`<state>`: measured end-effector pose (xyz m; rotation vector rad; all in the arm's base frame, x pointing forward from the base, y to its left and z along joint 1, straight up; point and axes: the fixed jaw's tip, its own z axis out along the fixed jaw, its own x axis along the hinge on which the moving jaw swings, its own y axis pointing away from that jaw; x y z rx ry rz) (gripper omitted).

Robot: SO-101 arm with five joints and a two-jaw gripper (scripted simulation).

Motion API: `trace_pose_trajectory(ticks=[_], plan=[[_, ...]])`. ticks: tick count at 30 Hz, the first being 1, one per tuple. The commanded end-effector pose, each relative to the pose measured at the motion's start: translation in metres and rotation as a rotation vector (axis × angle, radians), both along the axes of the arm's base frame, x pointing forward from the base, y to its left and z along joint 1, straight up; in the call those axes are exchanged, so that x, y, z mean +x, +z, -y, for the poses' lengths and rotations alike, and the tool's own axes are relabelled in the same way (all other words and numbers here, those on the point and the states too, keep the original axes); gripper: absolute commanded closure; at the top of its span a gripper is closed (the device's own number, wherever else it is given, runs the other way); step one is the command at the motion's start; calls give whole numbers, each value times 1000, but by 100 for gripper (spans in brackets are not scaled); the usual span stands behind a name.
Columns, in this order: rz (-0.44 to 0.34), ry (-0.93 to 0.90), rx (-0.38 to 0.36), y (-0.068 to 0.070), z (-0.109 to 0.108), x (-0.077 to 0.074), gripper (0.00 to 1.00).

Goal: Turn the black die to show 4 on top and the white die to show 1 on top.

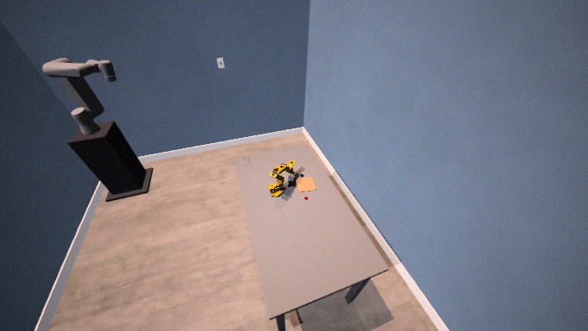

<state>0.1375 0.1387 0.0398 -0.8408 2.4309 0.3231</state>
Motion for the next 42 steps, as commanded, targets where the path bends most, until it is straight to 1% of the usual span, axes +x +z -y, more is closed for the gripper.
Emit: trace_pose_trajectory(ticks=[1, 5, 8, 11, 15, 17, 22, 26, 30, 42], plan=[[8, 4, 15, 3, -2, -1, 75], [21, 4, 27, 6, -3, 0, 75], [53, 4, 57, 14, -5, 3, 75], [103, 4, 105, 26, -8, 6, 75], [190, 4, 187, 47, -12, 9, 75], [190, 4, 187, 47, -12, 9, 75], [295, 5, 286, 73, -14, 11, 75], [350, 5, 339, 87, -14, 11, 75], [370, 5, 358, 92, -13, 11, 75], [365, 0, 349, 94, -13, 12, 75]])
